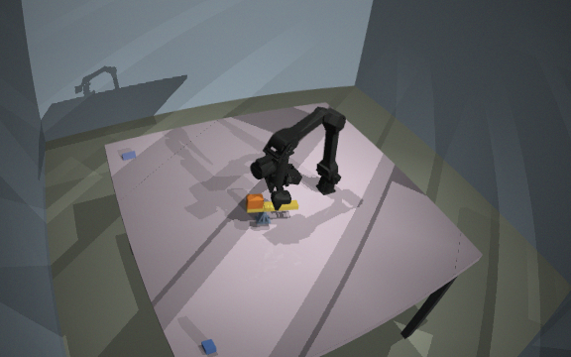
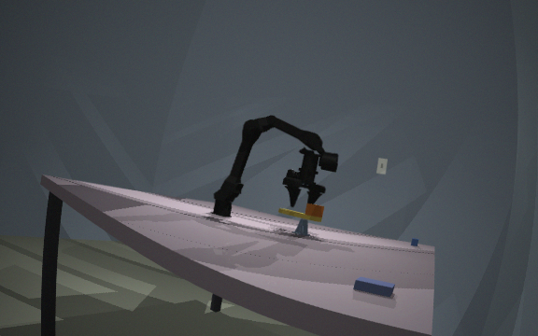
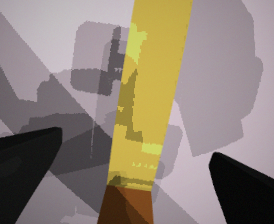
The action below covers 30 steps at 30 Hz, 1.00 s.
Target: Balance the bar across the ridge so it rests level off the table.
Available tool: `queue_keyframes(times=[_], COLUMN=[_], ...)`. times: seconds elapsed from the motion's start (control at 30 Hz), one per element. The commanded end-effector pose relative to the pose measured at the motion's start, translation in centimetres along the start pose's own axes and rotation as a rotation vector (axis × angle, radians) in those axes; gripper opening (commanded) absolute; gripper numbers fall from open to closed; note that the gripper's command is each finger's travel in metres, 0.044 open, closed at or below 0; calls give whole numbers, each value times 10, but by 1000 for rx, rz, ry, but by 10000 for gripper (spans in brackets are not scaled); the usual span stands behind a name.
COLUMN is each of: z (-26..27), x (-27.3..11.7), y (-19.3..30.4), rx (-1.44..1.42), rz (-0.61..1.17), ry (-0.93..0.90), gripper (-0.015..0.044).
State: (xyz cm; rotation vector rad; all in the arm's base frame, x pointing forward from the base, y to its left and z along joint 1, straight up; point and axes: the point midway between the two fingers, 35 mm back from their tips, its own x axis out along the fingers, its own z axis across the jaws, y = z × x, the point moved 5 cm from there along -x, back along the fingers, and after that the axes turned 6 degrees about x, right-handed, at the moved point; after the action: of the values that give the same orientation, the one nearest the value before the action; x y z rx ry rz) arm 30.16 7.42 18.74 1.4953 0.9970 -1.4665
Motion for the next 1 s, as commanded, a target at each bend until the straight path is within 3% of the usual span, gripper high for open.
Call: queue_keyframes(times=[0.0,0.17,0.97], z=[-2,2,2], x=[-36,-74,-74], y=[2,-2,-2], rx=[0,0,0], rz=[12,12,12], ry=[9,8,8], gripper=[440,440,440])
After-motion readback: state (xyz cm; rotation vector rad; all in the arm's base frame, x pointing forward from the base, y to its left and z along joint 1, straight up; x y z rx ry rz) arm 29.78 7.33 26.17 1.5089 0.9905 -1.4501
